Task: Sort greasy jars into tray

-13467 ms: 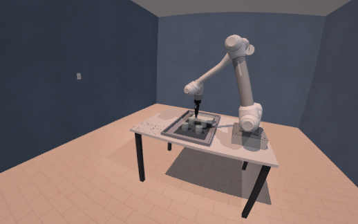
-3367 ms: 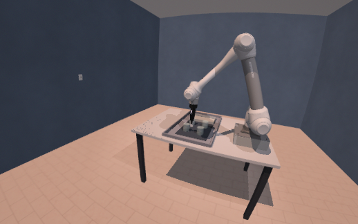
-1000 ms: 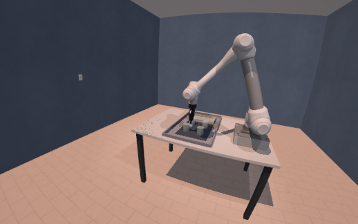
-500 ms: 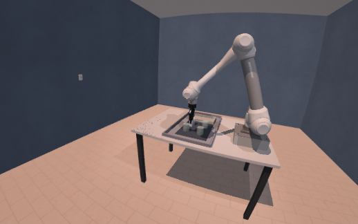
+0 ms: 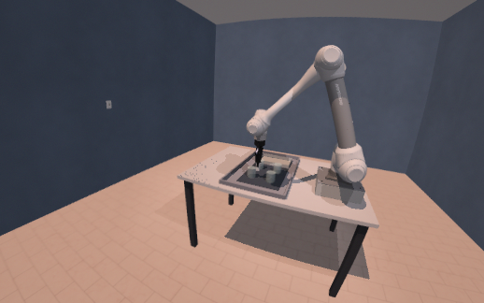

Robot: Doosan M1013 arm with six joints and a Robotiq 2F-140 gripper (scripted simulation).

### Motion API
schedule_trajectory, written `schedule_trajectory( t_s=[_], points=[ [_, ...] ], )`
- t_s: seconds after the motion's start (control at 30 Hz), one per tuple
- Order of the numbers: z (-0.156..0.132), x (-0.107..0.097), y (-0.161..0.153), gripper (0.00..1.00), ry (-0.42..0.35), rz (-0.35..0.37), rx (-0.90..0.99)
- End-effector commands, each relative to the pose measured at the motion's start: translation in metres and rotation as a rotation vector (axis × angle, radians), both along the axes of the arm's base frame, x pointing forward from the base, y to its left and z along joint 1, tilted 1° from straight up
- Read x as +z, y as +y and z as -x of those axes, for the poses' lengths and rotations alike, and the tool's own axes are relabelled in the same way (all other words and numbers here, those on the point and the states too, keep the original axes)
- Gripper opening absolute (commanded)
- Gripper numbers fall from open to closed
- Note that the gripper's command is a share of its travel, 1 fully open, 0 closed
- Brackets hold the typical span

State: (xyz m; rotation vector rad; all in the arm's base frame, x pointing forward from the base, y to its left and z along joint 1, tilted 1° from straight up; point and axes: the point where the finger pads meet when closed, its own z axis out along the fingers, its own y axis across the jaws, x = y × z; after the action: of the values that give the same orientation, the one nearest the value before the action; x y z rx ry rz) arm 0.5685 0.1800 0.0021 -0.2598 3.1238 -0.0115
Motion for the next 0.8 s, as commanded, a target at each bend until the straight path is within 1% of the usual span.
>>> schedule_trajectory(
  t_s=[0.0, 0.77],
  points=[
    [-0.0003, 0.0004, 0.0001, 0.00, 0.000, 0.000, 0.000],
    [-0.0028, 0.0024, 0.0005, 0.00, 0.000, 0.000, 0.000]
  ],
)
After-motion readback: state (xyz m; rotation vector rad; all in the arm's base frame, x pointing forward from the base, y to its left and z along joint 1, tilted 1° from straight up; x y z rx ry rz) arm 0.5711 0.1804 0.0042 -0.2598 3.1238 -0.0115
